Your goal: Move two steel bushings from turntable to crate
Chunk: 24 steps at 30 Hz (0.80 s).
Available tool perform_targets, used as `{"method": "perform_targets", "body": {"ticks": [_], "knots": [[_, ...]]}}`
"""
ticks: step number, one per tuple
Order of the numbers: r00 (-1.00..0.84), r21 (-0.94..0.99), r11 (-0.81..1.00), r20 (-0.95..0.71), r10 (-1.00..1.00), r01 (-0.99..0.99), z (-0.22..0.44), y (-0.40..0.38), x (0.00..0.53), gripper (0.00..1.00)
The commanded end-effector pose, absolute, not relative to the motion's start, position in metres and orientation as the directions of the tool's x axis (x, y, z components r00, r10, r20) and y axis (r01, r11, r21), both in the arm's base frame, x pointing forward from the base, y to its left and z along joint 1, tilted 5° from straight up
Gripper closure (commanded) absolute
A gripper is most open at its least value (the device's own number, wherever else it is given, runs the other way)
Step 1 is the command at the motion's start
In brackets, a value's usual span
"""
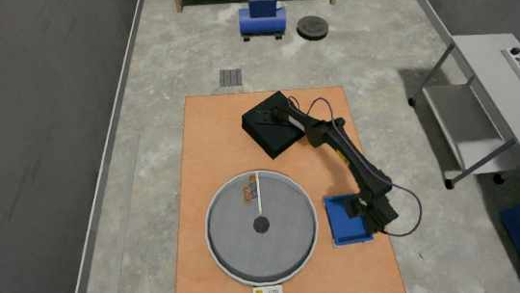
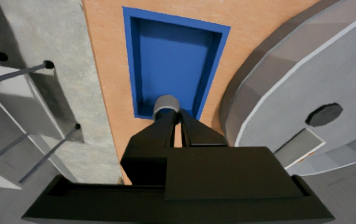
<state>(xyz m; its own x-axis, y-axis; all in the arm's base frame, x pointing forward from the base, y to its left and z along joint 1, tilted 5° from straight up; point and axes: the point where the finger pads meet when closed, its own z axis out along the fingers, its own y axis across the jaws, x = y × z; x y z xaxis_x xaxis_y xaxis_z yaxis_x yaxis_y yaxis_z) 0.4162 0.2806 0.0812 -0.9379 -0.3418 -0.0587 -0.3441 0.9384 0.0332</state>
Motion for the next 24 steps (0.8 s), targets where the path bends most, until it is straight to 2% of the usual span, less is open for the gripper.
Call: {"method": "perform_targets", "body": {"ticks": [1, 16, 18, 19, 24], "knots": [[-0.938, 0.028, 0.940, -0.092, -0.335, -0.339, 0.090, 0.283, 0.423, 1.00], [-0.938, 0.026, 0.941, -0.081, -0.336, -0.339, 0.088, 0.281, 0.420, 1.00], [-0.933, 0.040, 0.939, -0.140, -0.332, -0.340, 0.104, 0.285, 0.426, 1.00], [-0.937, 0.030, 0.940, -0.099, -0.335, -0.339, 0.090, 0.281, 0.421, 1.00], [-0.937, 0.030, 0.940, -0.099, -0.335, -0.339, 0.074, 0.283, 0.422, 1.00]]}}
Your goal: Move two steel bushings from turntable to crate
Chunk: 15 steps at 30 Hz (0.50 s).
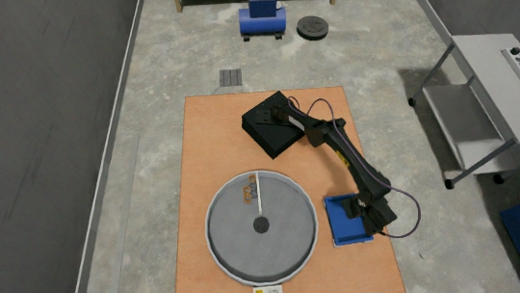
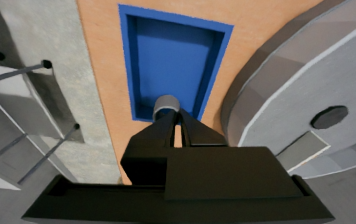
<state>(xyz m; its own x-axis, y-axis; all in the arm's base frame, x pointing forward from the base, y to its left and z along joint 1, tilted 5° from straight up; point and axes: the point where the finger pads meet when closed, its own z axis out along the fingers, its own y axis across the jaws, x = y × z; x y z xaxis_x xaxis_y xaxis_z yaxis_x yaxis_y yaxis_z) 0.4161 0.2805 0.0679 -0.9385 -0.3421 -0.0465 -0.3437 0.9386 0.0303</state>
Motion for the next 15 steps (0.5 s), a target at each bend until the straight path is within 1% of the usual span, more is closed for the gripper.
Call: {"method": "perform_targets", "body": {"ticks": [1, 9, 15], "knots": [[-0.937, 0.030, 0.940, -0.099, -0.335, -0.339, 0.074, 0.283, 0.422, 1.00], [-0.937, 0.030, 0.940, -0.099, -0.336, -0.341, 0.033, 0.286, 0.426, 1.00], [-0.935, 0.033, 0.939, -0.112, -0.336, -0.341, 0.034, 0.288, 0.429, 1.00]]}}
